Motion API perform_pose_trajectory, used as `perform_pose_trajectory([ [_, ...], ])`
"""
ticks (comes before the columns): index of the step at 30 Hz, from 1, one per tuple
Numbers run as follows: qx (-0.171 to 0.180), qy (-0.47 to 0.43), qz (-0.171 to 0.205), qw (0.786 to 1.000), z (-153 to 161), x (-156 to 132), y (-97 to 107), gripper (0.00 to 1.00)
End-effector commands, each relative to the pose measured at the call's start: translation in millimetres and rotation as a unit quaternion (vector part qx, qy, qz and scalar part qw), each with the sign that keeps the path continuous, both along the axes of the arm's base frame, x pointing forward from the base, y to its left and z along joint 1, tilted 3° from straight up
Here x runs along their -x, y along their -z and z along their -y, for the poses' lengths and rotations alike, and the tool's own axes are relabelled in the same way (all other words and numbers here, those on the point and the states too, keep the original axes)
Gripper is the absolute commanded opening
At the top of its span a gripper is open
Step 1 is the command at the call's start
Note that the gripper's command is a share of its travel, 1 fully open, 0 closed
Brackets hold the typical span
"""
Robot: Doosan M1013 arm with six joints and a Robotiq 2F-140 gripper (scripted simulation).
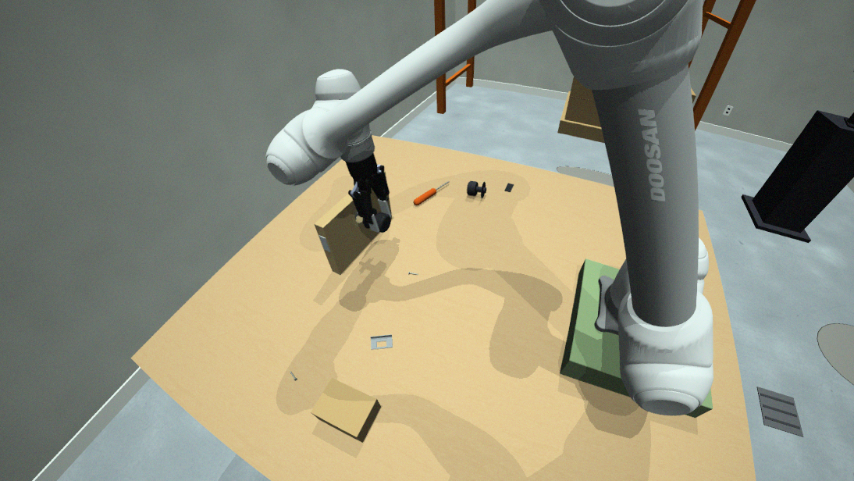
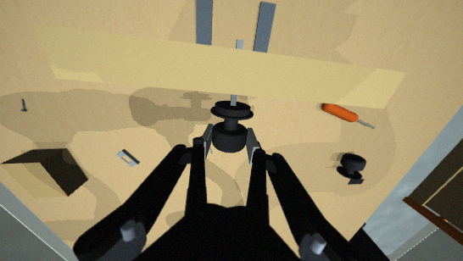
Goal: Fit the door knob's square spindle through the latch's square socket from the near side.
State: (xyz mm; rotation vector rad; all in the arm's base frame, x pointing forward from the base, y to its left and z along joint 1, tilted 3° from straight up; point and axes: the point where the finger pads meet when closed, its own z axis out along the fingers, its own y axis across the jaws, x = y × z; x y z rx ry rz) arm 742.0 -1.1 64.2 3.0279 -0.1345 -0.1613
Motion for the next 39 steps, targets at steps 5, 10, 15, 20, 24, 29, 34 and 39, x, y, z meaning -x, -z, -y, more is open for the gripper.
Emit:
perform_pose_trajectory([
  [5, 0.0, 0.0, 0.0, 1.0, 0.2, -2.8, -0.1, 0.42],
  [10, 0.0, 0.0, 0.0, 1.0, 0.3, -3.4, -0.1, 0.42],
  [15, 0.0, 0.0, 0.0, 1.0, 0.3, -3.4, -0.1, 0.42],
  [20, 0.0, 0.0, 0.0, 1.0, 0.3, -3.5, -0.1, 0.42],
  [24, 0.0, 0.0, 0.0, 1.0, 0.3, -4.0, -0.1, 0.42],
  [29, 0.0, 0.0, 0.0, 1.0, 0.6, -6.8, 0.0, 0.42],
  [34, 0.0, 0.0, 0.0, 1.0, 0.7, -8.3, 0.1, 0.42],
  [39, 0.0, 0.0, 0.0, 1.0, 0.7, -8.3, 0.1, 0.42],
])
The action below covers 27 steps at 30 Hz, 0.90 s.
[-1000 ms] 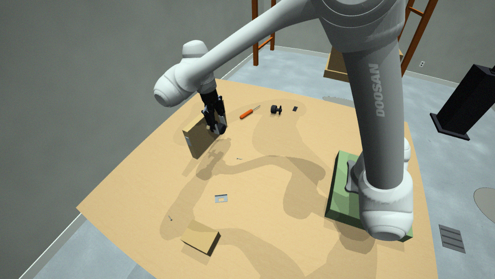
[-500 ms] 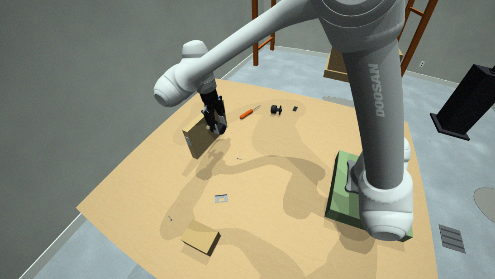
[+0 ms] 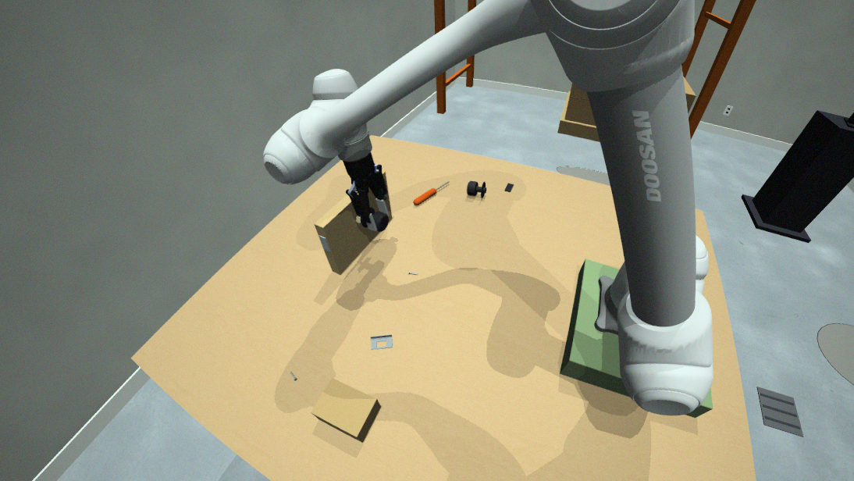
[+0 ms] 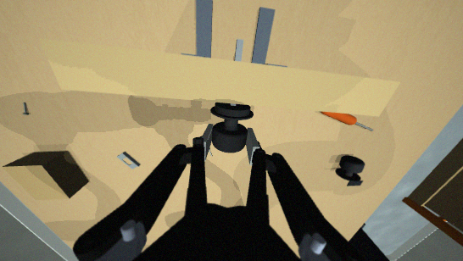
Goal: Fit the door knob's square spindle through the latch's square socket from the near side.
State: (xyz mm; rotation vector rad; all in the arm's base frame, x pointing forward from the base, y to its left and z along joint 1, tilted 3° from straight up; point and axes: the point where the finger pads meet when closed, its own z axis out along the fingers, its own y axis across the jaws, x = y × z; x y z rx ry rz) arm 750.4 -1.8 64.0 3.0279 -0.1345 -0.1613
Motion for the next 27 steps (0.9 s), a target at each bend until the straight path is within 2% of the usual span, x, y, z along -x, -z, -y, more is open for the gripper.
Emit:
perform_pose_trajectory([
  [1, 0.0, 0.0, 0.0, 1.0, 0.0, 0.0, -0.2, 0.42],
  [27, 0.0, 0.0, 0.0, 1.0, 0.4, -5.0, 0.0, 0.42],
])
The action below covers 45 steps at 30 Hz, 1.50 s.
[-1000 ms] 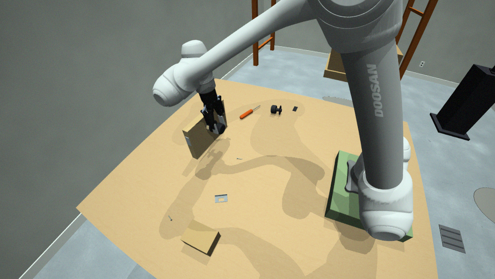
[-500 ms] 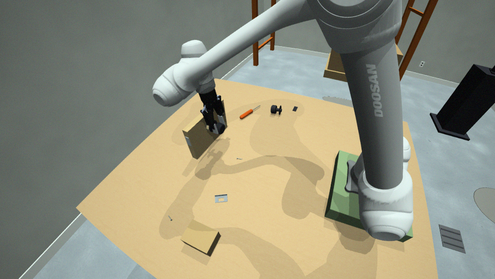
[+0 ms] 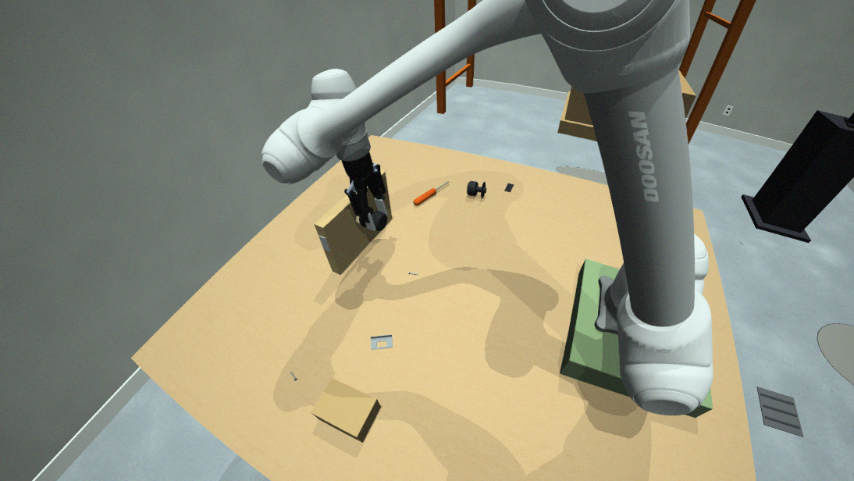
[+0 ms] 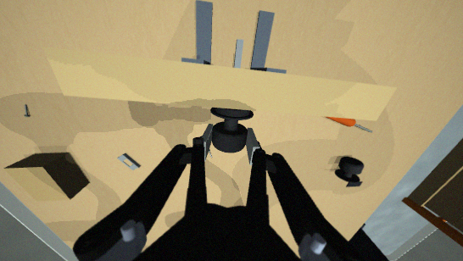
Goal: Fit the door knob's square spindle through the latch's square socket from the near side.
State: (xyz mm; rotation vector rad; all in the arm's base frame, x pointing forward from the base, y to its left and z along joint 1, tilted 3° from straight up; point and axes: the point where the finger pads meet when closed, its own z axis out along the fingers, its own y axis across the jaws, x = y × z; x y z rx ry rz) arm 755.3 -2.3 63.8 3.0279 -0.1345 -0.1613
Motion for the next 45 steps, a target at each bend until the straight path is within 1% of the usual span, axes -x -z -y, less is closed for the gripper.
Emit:
perform_pose_trajectory([
  [1, 0.0, 0.0, 0.0, 1.0, 0.0, 0.0, -0.2, 0.42],
  [45, 0.0, 0.0, 0.0, 1.0, 0.8, -9.7, 0.1, 0.42],
])
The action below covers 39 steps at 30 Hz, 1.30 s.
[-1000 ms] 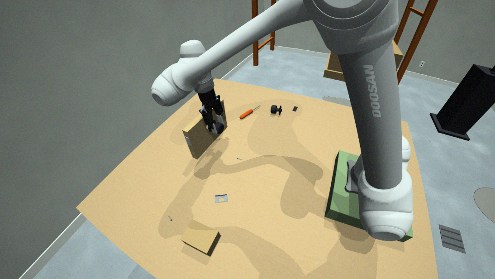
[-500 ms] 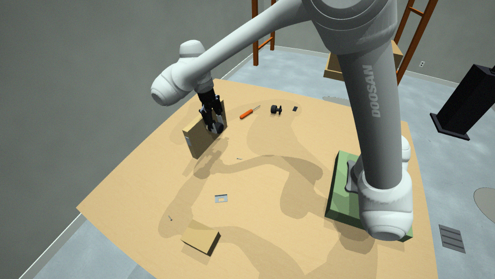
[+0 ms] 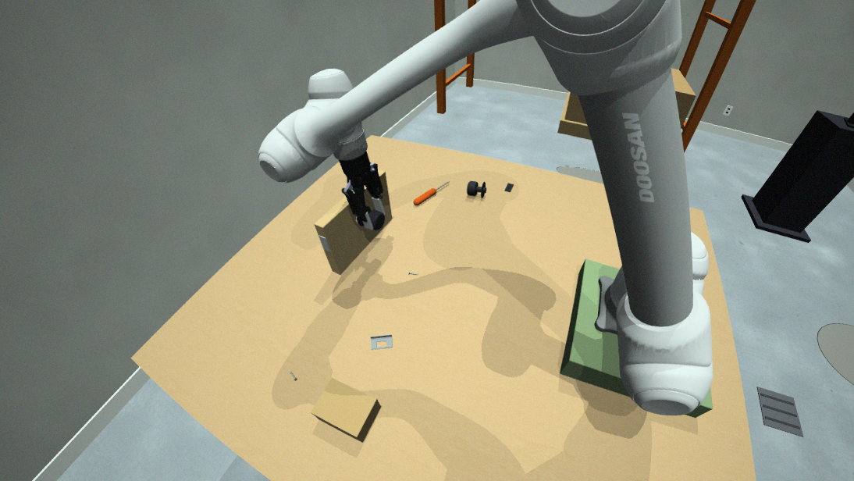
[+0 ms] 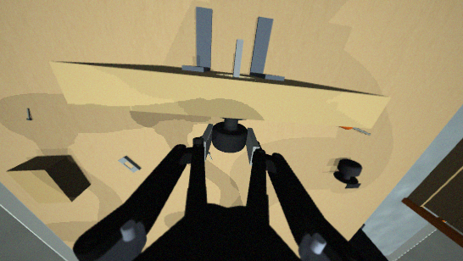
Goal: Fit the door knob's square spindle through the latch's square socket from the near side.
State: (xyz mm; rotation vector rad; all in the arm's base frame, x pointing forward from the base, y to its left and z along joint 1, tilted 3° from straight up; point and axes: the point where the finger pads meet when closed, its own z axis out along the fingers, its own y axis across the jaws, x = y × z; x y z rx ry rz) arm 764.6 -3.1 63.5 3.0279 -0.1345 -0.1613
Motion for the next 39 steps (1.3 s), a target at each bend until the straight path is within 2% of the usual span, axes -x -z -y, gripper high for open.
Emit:
perform_pose_trajectory([
  [1, 0.0, 0.0, 0.0, 1.0, 0.0, -0.5, -0.2, 0.42],
  [39, 0.0, 0.0, 0.0, 1.0, 0.5, -5.6, 0.0, 0.42],
])
